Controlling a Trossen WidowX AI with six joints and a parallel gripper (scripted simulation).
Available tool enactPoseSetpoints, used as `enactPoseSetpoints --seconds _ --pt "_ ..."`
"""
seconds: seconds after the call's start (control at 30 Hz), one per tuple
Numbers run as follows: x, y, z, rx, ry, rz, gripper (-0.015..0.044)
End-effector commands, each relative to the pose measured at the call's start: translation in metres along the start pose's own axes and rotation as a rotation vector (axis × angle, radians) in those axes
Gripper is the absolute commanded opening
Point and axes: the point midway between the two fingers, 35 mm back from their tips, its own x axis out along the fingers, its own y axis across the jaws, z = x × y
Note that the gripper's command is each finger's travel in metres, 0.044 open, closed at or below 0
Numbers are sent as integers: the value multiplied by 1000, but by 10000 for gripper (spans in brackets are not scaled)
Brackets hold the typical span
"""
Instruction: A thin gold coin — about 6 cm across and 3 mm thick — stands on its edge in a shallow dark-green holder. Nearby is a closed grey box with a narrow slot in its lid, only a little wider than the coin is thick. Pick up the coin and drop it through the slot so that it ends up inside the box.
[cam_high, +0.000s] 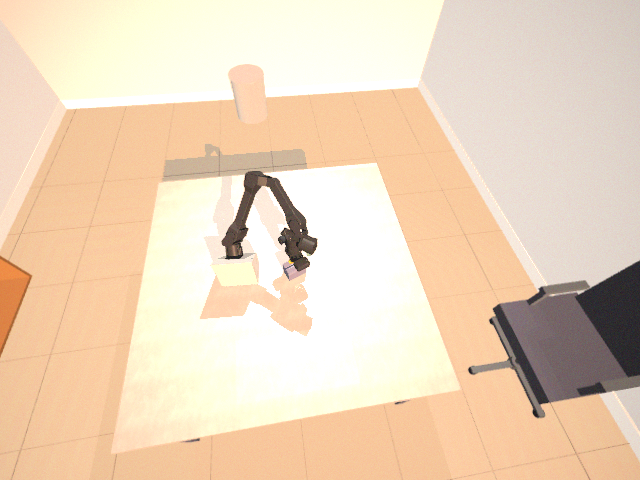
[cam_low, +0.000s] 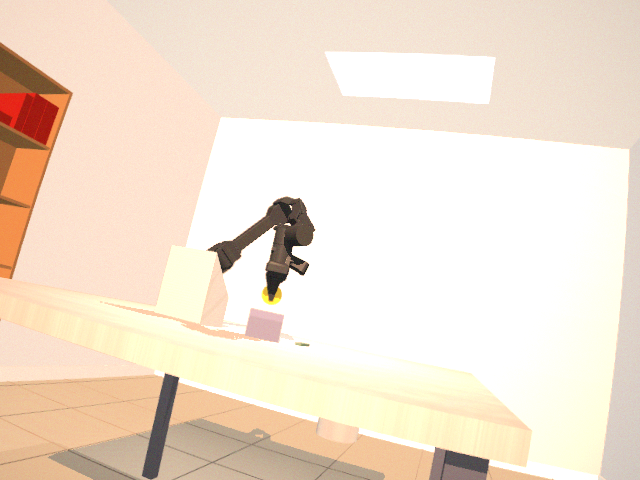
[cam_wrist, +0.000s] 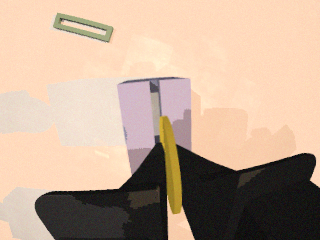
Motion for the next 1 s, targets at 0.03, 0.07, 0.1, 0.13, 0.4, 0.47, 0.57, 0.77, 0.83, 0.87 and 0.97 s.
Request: enactPoseSetpoints --seconds 0.03,0.07,0.1,0.13,0.4,0.47,0.57,0.77,0.83,0.87,0.97 --pt "0 0 -3 -4 3 -2 0" --pt "0 0 -3 -4 3 -2 0" --pt "0 0 -3 -3 2 -1 4" --pt "0 0 -2 -2 1 -1 0" --pt "0 0 -1 0 0 0 0" --pt "1 0 -1 0 0 0 0" --pt "4 1 -1 1 0 1 0" --pt "6 2 -1 5 0 1 0" --pt "7 3 -1 6 0 1 0" --pt "7 3 -2 6 0 1 0" --pt "9 3 -2 6 0 1 0"
